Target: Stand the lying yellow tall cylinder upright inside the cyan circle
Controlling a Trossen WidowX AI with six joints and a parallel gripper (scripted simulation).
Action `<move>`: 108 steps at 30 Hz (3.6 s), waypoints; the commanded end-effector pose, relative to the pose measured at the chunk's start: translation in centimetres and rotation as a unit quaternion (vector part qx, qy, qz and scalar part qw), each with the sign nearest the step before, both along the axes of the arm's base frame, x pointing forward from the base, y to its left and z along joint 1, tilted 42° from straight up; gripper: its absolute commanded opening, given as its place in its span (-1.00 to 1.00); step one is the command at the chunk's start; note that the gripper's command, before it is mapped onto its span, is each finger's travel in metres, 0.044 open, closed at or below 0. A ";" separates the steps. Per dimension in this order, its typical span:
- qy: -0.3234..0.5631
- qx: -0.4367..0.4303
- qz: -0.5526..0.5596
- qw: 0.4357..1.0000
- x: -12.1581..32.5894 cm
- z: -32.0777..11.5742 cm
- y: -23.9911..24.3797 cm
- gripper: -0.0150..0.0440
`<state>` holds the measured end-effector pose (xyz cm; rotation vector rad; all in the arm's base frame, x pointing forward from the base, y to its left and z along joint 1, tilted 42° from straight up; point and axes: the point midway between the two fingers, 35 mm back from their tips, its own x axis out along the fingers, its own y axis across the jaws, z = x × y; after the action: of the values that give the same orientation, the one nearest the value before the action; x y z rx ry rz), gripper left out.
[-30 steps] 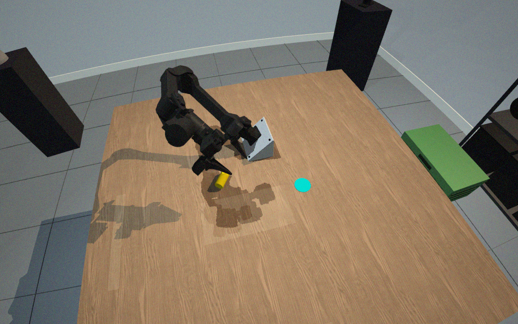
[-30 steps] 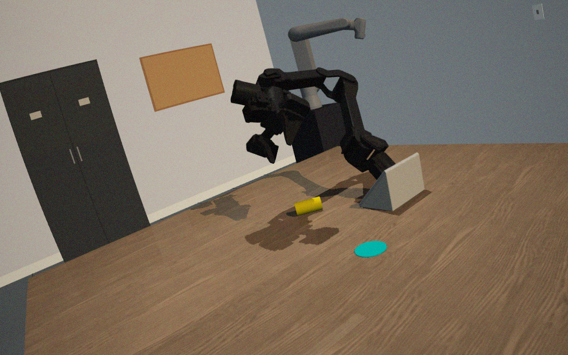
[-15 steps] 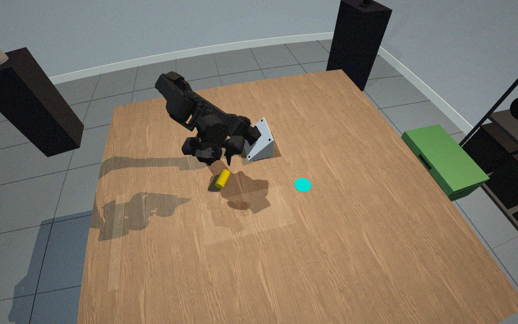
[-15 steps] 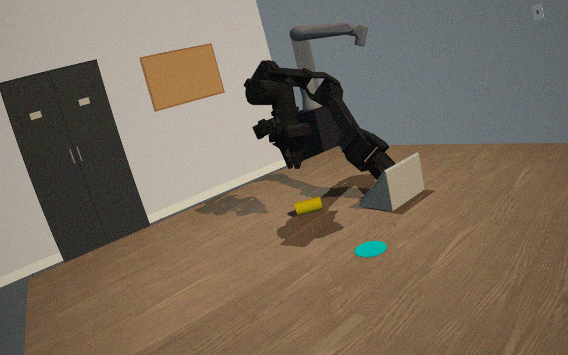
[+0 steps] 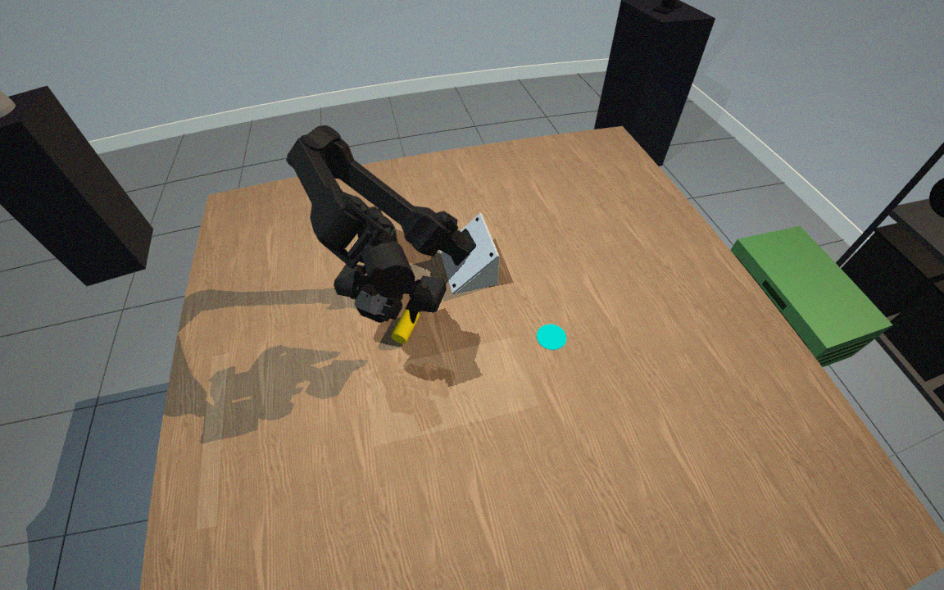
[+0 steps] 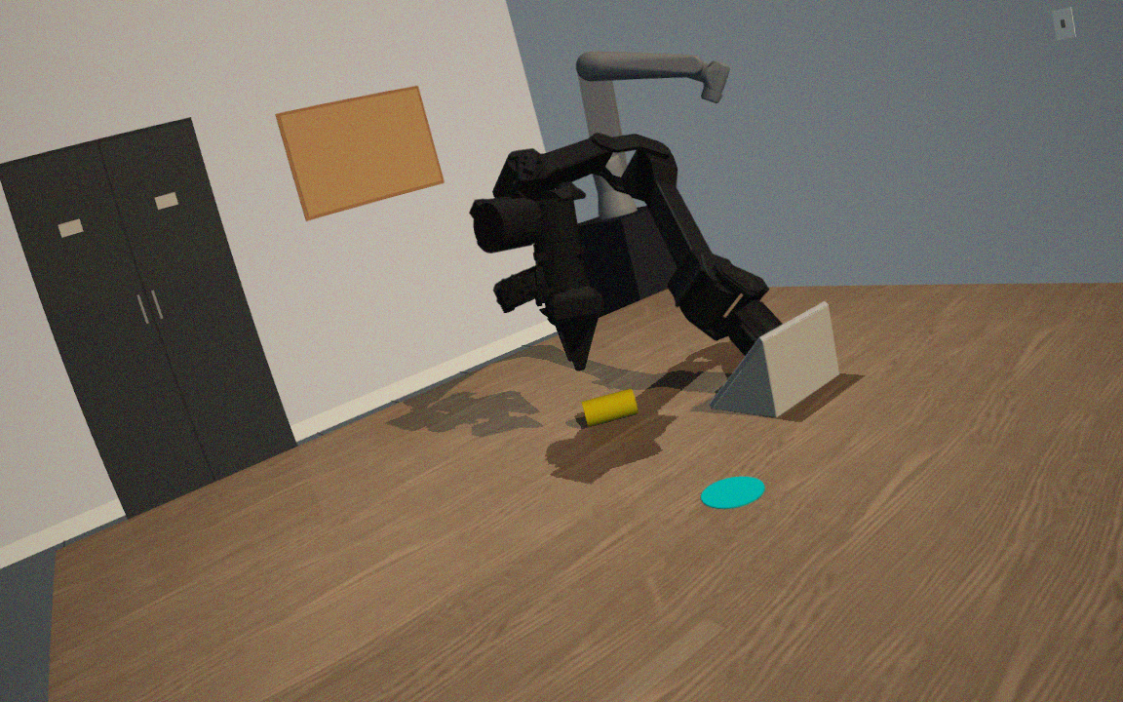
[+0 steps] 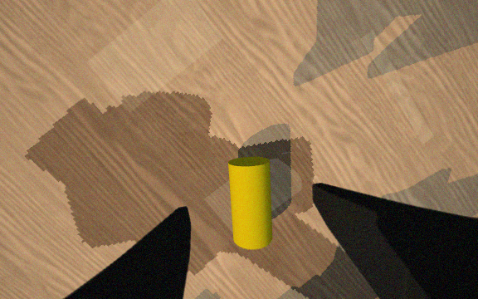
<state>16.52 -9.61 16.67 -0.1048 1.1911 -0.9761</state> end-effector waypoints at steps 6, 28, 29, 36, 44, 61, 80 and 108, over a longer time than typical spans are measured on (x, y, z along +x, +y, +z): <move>0.012 0.007 -0.064 0.998 -1.0 -4.7 -4.5 0.56; 0.009 0.014 -0.050 0.999 -0.4 -3.3 -3.2 -0.14; 0.008 0.015 -0.047 0.999 -0.4 -3.1 -3.0 -0.14; 0.006 0.022 -0.031 0.999 0.0 -1.5 -1.4 -0.14; 0.005 0.030 -0.014 0.999 0.0 0.4 0.3 -0.14; 0.013 0.040 0.020 0.999 -0.2 3.3 2.9 -0.14; 0.116 0.046 0.130 0.984 3.7 1.9 6.0 -0.14; 0.261 0.047 0.283 0.922 8.2 -1.7 11.6 -0.14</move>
<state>24.15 1.26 15.37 -0.6020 1.5592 -0.4149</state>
